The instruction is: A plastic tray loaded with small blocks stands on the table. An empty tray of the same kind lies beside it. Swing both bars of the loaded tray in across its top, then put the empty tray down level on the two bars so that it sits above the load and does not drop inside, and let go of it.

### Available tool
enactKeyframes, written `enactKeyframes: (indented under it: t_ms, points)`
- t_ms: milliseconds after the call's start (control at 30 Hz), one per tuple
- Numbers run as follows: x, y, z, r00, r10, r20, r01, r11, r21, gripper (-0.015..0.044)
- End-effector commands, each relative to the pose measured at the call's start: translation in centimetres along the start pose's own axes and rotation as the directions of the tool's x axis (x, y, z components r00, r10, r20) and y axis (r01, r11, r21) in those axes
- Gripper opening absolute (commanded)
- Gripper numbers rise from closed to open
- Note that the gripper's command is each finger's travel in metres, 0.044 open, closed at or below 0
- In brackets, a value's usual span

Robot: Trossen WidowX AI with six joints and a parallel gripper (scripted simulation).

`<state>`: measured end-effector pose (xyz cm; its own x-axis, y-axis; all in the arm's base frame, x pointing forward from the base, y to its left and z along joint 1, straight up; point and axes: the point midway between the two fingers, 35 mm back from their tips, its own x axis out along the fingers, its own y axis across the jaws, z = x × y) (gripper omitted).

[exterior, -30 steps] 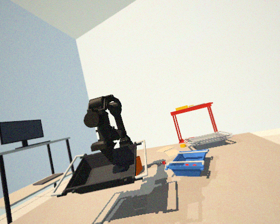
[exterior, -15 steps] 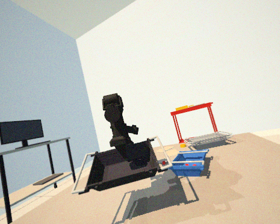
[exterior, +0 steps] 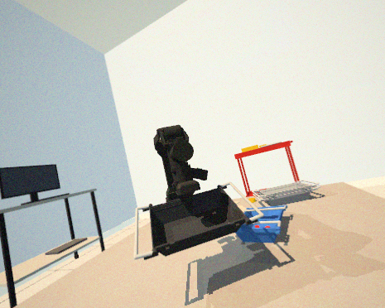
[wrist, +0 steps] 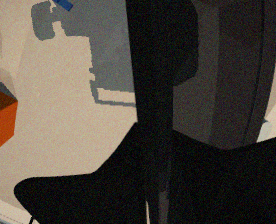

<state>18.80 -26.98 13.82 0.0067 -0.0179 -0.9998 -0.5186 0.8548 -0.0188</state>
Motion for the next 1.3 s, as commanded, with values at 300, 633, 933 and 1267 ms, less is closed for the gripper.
enactKeyframes:
  t_ms: [300,633,933,1267]
  points:
    - [-0.3,0.4,5.0,1.0,-0.014,0.007,0.014,0.992,-0.123,0.0]
    - [-0.4,1.4,8.8,1.0,-0.012,0.011,0.015,0.975,-0.222,0.0]
    - [-0.4,2.8,12.1,1.0,-0.011,0.014,0.015,0.951,-0.31,0.0]
    - [-0.4,4.7,15.6,1.0,-0.009,0.017,0.015,0.914,-0.405,0.0]
